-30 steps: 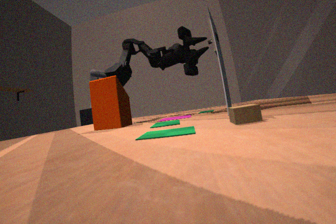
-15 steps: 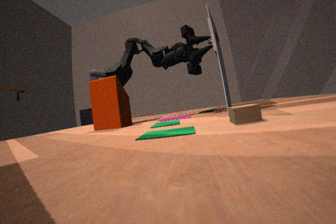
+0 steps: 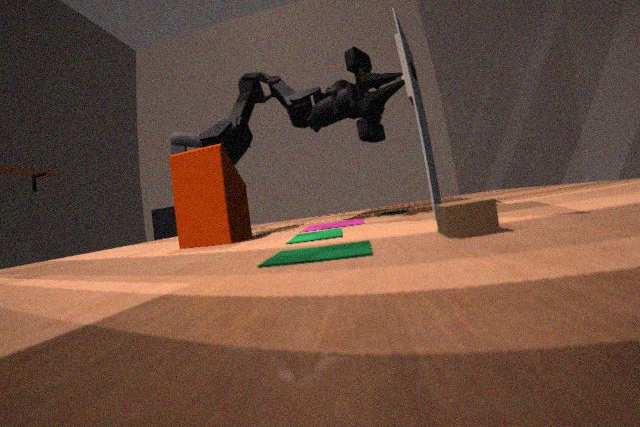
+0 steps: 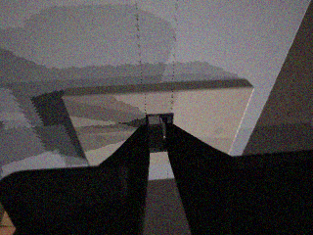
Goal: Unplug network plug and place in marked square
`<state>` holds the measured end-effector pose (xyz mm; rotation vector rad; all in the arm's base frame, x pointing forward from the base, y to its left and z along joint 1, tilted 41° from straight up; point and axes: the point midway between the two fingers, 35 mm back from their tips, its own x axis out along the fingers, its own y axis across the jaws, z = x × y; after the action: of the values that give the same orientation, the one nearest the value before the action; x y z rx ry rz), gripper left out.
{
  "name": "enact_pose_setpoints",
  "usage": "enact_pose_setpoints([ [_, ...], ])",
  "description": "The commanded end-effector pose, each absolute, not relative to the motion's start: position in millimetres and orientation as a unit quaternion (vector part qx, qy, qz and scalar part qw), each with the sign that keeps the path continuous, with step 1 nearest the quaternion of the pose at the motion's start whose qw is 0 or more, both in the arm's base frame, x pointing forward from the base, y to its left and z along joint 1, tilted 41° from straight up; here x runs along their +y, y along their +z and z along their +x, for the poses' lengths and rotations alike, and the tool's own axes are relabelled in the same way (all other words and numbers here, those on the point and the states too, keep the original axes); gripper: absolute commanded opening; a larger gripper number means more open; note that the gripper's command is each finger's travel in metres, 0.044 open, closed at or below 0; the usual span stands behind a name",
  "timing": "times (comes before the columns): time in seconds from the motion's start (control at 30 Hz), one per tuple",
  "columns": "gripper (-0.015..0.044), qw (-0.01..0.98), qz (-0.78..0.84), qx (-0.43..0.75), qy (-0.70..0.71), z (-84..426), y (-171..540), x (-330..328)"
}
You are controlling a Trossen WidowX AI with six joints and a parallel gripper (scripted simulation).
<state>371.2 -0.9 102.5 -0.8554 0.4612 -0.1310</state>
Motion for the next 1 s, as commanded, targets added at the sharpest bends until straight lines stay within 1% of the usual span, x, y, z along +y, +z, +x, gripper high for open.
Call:
enact_pose_setpoints([
  [0.0, 0.0023, 0.882, -0.413, 0.220, -0.061, 372, 103, 0],
  [0.13, 0.0000, 0.882, -0.413, 0.220, -0.061, 372, 103, 0],
  [0.97, 0.0000, 0.882, -0.413, 0.220, -0.061, 361, 105, 1],
])
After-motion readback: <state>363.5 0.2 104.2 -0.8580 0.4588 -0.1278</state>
